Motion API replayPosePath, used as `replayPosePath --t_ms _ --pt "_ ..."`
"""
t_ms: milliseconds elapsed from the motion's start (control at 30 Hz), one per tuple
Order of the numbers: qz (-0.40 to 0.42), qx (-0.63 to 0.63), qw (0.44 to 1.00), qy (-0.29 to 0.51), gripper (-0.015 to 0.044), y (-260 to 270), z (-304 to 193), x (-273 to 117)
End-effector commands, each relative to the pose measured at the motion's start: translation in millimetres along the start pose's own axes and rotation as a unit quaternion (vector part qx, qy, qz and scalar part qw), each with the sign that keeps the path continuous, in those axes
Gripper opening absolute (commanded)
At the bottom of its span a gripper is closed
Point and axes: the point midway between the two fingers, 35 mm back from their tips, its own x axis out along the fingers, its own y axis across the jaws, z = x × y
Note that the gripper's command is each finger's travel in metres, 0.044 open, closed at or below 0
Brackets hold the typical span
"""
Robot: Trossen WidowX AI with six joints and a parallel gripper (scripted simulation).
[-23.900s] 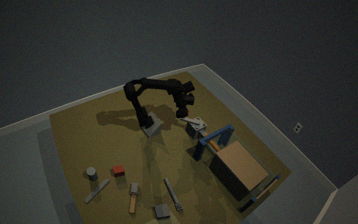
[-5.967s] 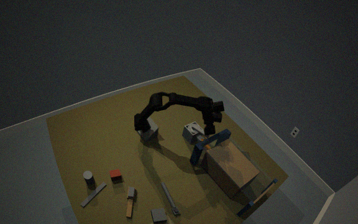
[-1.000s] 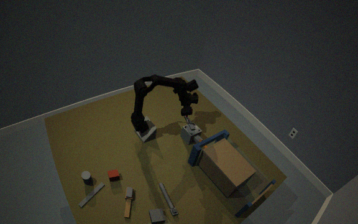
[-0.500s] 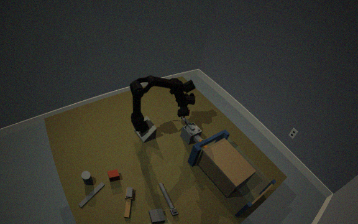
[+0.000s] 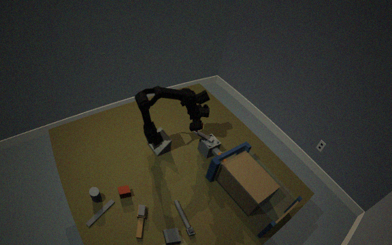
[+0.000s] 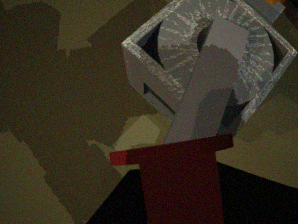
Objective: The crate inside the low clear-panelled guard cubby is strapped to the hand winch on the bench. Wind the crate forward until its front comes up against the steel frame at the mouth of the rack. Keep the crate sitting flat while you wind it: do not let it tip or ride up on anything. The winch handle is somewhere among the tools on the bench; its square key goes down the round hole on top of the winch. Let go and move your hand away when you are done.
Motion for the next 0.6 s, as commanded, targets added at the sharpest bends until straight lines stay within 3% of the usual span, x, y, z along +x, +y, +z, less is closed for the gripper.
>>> replayPosePath --t_ms 0,567 --pt "-0.014 -0.002 1.0 0.009 0.0 -13 -8 0" --pt "-0.016 -0.003 1.0 0.009 0.0 -41 -14 -3"
